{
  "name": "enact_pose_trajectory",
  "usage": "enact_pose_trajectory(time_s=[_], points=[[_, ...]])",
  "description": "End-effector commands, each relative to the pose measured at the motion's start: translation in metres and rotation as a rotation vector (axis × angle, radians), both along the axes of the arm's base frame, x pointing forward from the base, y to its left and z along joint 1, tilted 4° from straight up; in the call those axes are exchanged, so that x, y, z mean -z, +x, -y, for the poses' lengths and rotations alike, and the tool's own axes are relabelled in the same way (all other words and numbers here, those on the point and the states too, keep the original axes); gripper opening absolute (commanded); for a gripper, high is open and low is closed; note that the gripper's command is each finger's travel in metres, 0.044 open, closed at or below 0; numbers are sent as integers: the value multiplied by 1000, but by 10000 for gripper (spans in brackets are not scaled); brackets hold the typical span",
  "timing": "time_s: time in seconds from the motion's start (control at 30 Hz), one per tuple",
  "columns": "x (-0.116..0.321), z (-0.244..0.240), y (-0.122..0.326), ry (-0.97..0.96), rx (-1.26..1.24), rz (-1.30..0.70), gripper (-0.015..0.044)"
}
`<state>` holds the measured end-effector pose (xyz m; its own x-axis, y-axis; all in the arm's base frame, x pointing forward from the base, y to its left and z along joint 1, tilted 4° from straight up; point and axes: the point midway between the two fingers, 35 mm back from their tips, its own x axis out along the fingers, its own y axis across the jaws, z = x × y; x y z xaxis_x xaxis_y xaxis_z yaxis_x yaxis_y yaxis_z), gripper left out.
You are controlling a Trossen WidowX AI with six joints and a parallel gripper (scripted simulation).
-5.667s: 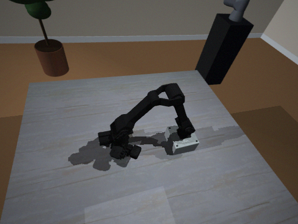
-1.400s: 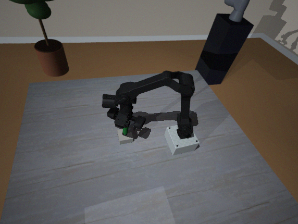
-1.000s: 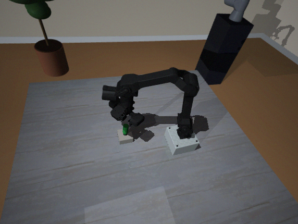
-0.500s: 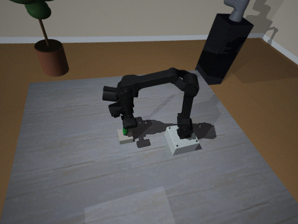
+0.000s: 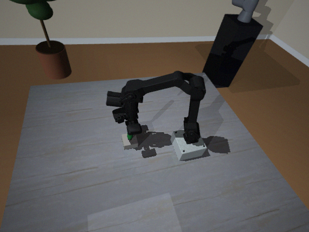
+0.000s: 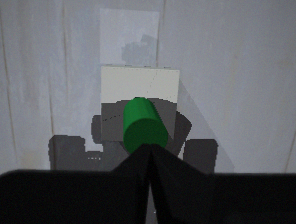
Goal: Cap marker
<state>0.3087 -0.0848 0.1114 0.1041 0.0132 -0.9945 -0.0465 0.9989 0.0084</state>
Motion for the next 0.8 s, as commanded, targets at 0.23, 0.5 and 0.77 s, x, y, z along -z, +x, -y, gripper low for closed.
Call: enact_pose_trajectory(time_s=[0.23,0.5,0.77], points=[[18,-1,1,5,4,-3,0],[29,-1,2,5,4,-3,0],[24,-1,4,1,-1,8,0]])
